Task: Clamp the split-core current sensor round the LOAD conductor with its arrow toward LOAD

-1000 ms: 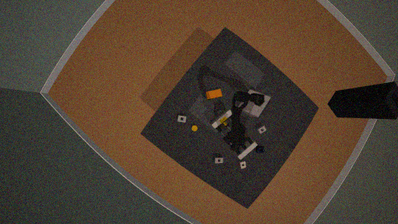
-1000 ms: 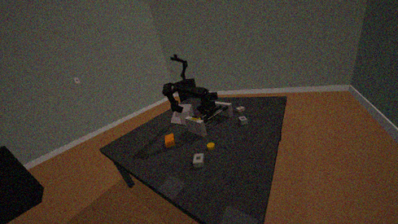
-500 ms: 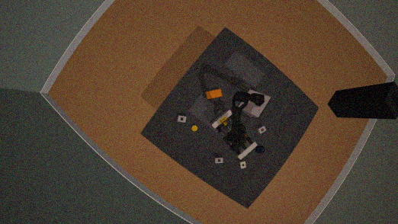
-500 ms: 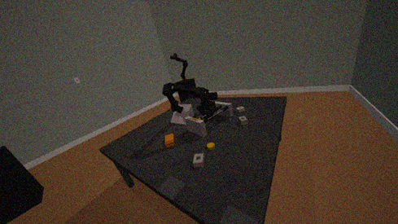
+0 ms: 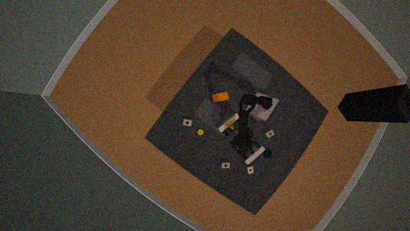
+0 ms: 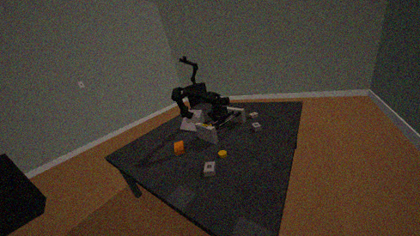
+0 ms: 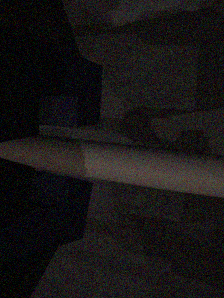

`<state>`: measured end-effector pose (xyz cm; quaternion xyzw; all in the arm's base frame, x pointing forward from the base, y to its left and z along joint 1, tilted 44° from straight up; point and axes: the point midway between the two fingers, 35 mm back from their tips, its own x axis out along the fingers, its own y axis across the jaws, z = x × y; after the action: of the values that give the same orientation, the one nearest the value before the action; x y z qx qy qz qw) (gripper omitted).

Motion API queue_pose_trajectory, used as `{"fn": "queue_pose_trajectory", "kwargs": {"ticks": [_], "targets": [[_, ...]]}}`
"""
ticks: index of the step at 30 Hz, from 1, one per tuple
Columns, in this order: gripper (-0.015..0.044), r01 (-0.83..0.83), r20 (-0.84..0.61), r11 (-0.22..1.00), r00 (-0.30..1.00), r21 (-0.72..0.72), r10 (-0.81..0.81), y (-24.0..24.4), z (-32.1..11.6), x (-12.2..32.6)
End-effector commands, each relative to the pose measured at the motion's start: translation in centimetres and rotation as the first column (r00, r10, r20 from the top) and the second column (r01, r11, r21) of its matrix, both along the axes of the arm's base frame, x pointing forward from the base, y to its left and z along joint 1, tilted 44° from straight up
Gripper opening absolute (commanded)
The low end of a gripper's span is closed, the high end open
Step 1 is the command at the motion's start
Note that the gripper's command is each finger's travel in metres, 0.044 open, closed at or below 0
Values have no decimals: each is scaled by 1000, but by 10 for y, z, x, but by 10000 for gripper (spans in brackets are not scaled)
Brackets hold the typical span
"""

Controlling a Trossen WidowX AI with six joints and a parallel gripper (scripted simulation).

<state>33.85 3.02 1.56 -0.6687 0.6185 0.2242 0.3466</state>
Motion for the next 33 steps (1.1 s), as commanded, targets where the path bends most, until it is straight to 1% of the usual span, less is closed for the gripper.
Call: {"fn": "queue_pose_trajectory", "kwargs": {"ticks": [1,18,33], "targets": [[0,0,0,1000,1000,0,0,0,0,0],[0,-8,9,1000,1000,-7,8,10,10,-2],[0,-8,9,1000,1000,-7,8,10,10,-2]]}}
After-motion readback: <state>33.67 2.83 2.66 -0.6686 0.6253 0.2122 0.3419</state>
